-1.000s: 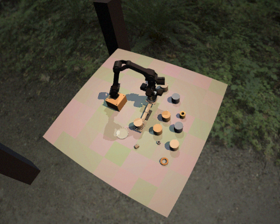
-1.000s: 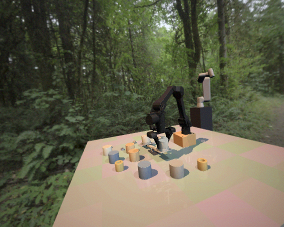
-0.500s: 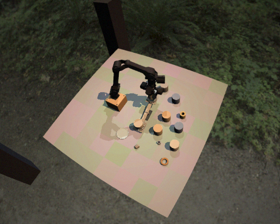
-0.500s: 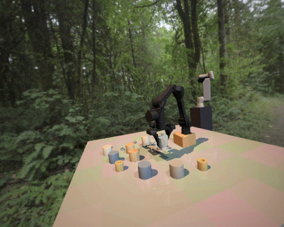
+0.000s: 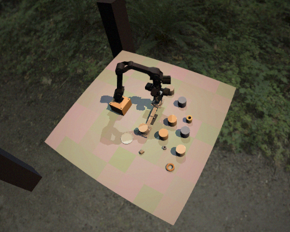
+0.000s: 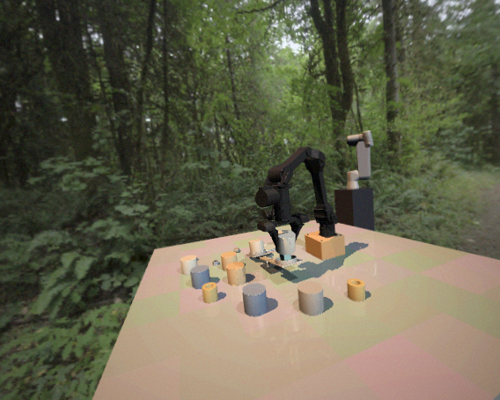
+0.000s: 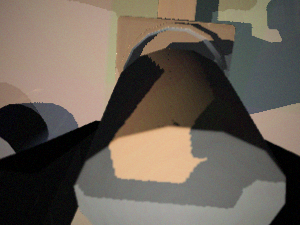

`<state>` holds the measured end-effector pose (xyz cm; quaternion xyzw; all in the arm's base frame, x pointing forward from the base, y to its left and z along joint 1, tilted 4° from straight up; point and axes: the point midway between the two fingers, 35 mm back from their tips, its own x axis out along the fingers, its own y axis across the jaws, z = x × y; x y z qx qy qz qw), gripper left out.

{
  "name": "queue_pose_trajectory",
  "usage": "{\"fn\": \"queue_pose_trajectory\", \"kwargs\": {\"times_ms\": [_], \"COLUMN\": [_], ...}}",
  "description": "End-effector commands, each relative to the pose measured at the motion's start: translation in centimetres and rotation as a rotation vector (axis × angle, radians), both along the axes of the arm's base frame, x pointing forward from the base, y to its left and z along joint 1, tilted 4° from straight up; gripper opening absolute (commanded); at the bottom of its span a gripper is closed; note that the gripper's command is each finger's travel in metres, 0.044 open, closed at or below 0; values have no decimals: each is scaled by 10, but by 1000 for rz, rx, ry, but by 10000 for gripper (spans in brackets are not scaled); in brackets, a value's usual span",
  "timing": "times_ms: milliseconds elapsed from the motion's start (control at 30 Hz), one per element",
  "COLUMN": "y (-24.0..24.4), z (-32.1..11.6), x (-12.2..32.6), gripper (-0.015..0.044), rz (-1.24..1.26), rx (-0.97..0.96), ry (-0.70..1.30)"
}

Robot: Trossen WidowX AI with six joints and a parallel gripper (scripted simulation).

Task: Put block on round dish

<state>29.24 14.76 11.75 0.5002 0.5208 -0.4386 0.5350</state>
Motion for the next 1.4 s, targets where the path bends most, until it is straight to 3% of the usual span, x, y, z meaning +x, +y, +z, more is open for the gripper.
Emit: {"fn": "queue_pose_trajectory", "kwargs": {"times_ms": [0, 700, 1367], "y": [0, -4, -4], "z": [11, 36, 31], "x": [-1, -8, -7], "gripper": [0, 0, 0], "rz": [1, 1, -2], "rx": [9, 9, 1], "ry": [-11, -11, -2]}}
